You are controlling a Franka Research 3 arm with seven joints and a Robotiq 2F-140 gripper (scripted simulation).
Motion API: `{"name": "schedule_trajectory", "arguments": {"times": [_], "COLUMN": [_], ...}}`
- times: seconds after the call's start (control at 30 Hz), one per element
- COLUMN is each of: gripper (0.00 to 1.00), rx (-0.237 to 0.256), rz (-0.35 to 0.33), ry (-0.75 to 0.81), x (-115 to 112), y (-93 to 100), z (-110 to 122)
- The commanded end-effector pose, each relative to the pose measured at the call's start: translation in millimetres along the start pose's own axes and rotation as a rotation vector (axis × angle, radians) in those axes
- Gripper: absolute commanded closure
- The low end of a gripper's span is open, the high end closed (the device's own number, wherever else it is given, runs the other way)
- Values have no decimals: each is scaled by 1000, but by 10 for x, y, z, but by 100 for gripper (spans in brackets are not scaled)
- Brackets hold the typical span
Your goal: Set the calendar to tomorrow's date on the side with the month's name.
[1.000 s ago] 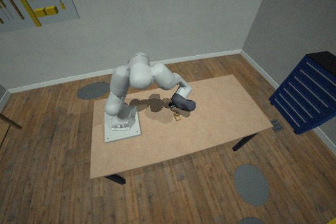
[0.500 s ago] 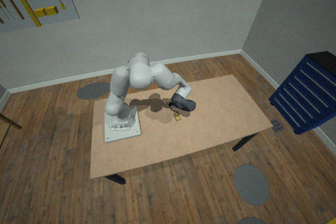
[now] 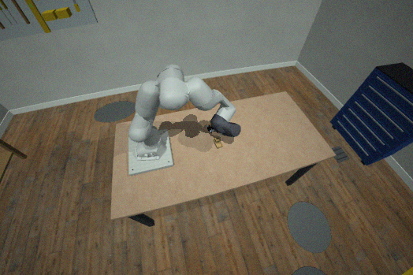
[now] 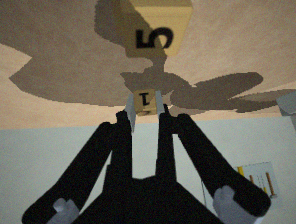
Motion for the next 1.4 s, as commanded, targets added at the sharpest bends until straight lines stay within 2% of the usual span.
{"name": "schedule_trajectory", "arguments": {"times": [0.0,1.37], "gripper": [83,83], "rx": [5,5], "rz": [0,0], "ry": [1,1], "x": [15,48], "y": [-9,-42], "z": [-12,-12]}}
Point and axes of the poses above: the point where the finger pads meet when closed, its own y axis back along the fingers, its own z axis across the jaws, x = y × z, the point moved 9 cm from there along y, back along the fingers
